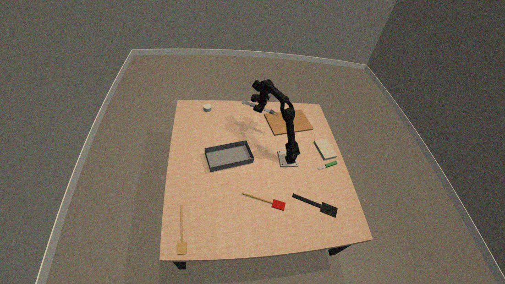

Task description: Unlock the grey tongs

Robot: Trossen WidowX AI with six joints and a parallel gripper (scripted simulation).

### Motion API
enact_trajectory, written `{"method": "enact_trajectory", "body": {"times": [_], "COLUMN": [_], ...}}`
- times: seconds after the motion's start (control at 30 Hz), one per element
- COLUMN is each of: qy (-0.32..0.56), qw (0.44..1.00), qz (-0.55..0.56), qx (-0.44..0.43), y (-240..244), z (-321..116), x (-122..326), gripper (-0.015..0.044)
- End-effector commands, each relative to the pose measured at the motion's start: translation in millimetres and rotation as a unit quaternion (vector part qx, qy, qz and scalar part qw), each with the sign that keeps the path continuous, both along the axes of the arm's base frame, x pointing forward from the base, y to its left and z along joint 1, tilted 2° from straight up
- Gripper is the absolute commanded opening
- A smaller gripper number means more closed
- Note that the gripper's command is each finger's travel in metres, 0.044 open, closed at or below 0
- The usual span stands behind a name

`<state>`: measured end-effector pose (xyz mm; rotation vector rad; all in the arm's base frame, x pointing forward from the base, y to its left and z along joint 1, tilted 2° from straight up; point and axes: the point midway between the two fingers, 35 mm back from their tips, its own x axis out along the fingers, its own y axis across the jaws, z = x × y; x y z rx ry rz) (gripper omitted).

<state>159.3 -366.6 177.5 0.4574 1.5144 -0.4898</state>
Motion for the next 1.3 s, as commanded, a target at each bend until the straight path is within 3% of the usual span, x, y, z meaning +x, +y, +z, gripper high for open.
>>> {"method": "enact_trajectory", "body": {"times": [0.0,0.63,1.27], "qy": [0.004,0.017,0.032], "qw": [0.999,0.982,0.942], "qz": [0.035,0.187,0.335], "qx": [-0.003,-0.005,0.001], "y": [-11.5,-37.1,-20.5], "z": [1.3,4.4,7.5], "x": [-28.1,-158.2,-286.0], "gripper": [-0.015,-0.015,-0.015]}}
